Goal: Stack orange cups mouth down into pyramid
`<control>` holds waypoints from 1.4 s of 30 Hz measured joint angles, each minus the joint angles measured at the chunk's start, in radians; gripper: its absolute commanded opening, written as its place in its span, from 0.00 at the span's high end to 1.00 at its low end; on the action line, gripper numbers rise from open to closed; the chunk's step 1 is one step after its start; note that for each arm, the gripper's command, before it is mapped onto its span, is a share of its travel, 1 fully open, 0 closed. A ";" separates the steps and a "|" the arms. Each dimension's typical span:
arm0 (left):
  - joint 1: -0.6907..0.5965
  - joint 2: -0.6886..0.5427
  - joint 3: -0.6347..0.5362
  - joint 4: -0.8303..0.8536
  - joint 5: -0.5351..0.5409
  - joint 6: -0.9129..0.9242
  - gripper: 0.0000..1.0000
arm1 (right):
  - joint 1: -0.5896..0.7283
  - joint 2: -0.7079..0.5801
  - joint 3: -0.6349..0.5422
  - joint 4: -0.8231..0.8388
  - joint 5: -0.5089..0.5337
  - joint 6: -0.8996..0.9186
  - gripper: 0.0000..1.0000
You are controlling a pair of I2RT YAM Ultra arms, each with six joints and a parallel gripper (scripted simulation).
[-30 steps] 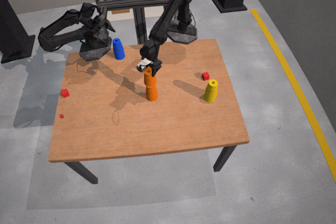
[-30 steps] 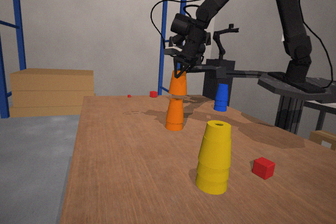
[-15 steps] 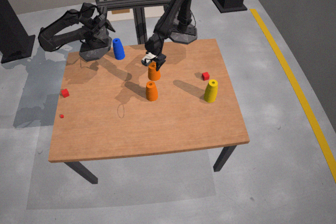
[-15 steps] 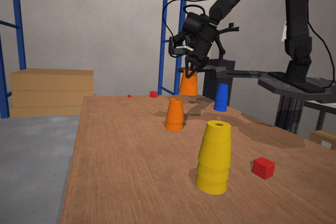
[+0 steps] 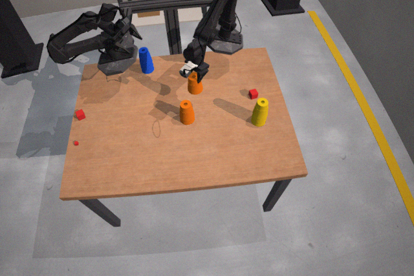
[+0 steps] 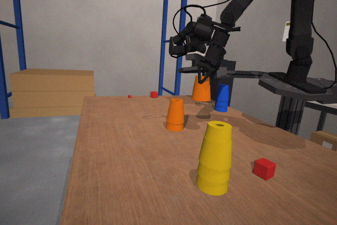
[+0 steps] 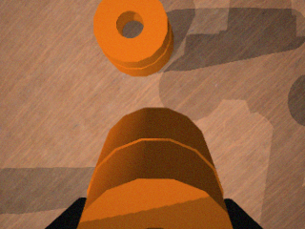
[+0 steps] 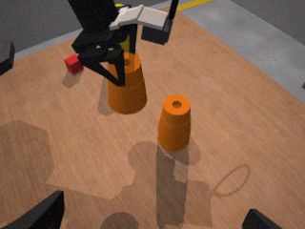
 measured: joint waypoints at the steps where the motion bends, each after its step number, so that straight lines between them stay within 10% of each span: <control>1: 0.000 -0.009 0.000 0.005 0.000 0.000 1.00 | 0.000 0.000 0.000 0.000 0.000 0.000 0.00; 42: 0.031 0.112 -0.054 0.198 0.004 0.027 1.00 | 0.000 0.000 0.000 0.000 0.000 0.000 0.00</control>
